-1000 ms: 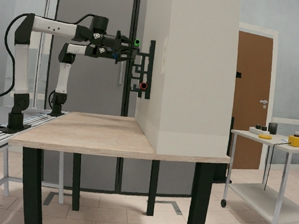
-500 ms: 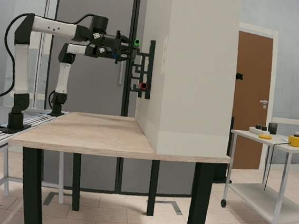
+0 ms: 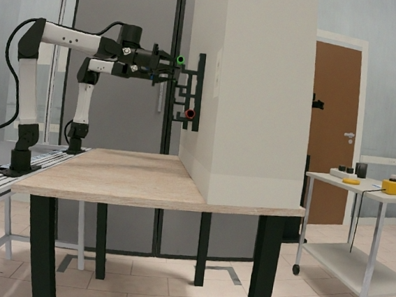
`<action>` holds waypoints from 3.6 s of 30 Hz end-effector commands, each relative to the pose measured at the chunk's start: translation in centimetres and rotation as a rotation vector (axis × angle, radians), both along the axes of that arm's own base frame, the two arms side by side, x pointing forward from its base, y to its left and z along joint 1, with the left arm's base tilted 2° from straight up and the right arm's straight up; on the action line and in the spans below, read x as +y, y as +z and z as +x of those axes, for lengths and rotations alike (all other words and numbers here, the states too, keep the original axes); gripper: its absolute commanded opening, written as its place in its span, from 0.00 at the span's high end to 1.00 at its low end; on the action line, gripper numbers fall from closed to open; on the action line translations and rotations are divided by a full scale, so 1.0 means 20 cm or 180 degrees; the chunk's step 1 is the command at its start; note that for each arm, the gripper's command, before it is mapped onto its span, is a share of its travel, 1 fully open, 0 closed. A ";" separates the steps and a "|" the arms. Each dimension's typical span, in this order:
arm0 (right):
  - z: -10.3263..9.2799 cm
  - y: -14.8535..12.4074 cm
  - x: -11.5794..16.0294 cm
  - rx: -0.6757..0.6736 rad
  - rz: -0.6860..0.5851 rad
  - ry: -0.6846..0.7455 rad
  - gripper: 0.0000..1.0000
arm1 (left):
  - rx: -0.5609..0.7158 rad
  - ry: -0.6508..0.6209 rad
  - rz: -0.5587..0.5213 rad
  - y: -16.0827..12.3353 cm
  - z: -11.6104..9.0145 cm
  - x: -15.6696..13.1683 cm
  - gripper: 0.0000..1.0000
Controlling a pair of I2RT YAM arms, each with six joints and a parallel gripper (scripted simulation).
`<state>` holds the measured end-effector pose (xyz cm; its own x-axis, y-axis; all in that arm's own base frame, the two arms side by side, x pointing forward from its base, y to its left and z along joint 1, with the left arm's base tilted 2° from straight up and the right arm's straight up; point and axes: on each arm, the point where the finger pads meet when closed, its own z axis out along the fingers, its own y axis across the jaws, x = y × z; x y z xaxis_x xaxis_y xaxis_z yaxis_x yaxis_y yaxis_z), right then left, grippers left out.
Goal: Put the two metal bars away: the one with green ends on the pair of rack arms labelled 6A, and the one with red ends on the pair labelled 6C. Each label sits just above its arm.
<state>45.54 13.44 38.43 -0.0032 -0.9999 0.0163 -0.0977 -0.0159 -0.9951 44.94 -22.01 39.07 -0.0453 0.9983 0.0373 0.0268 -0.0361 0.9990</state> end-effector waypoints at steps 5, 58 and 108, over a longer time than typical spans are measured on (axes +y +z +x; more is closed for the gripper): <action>-0.06 0.12 0.02 -0.0301 0.0052 0.0095 1.00 | -0.0157 -0.0094 -0.0055 0.07 -0.07 -0.01 1.00; -0.06 -0.18 0.02 -0.0301 0.0052 0.0095 1.00 | -0.0157 -0.0094 -0.0055 -0.26 -0.06 -0.01 1.00; 0.02 -0.18 0.02 -0.0301 0.0052 0.0095 1.00 | -0.0157 -0.0094 -0.0055 -0.28 0.02 -0.01 1.00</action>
<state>45.42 13.72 31.16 0.0188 -0.9997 0.0169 -0.1030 -0.0187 -0.9945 44.67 -21.56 31.52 -0.0279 0.9988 0.0393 0.0280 -0.0385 0.9989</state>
